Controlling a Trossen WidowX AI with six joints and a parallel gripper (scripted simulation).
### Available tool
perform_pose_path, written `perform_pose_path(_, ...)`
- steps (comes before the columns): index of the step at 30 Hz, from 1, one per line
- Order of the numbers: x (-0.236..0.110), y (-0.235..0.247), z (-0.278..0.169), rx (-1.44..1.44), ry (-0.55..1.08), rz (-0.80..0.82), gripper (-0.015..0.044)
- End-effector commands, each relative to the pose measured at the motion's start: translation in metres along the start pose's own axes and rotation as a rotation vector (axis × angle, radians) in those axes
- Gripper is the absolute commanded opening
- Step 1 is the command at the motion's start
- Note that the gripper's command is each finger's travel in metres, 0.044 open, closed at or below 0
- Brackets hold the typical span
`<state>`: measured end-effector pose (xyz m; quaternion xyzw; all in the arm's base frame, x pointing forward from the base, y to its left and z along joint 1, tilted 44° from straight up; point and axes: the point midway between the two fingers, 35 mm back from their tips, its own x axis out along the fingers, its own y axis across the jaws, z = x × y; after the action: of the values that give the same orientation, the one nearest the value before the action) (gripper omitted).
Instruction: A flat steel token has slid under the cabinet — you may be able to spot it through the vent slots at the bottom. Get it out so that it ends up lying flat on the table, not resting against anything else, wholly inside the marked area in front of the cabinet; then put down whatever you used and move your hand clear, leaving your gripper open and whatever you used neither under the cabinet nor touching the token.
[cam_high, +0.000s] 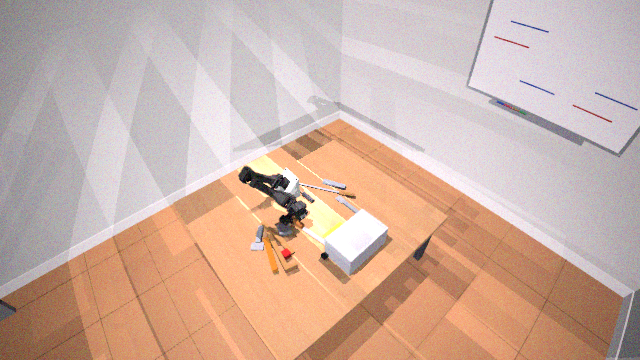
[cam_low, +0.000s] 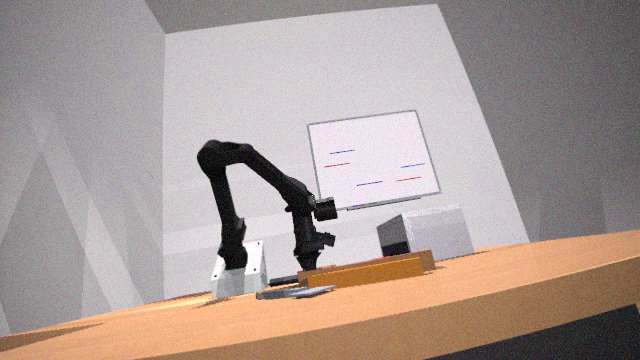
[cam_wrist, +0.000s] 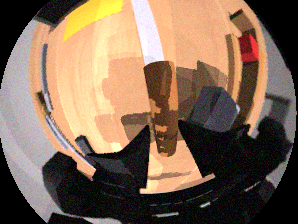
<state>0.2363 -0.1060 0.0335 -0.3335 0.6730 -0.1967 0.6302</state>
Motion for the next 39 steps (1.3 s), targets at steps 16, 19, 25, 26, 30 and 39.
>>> perform_pose_path(16,0.0037,0.0,-0.0029,-0.002,0.003,-0.003,0.027)
perform_pose_path(19,0.0021,-0.0003,0.0002,0.002,-0.004,-0.001,0.0263)
perform_pose_path(25,0.0021,-0.0003,0.0002,0.002,-0.004,-0.001,0.0223)
perform_pose_path(26,0.0021,-0.0003,0.0002,0.002,-0.004,-0.001,0.0216)
perform_pose_path(30,0.0021,-0.0003,0.0002,0.002,-0.004,-0.001,0.019)
perform_pose_path(39,0.0021,-0.0003,0.0002,0.002,-0.004,-0.001,0.013)
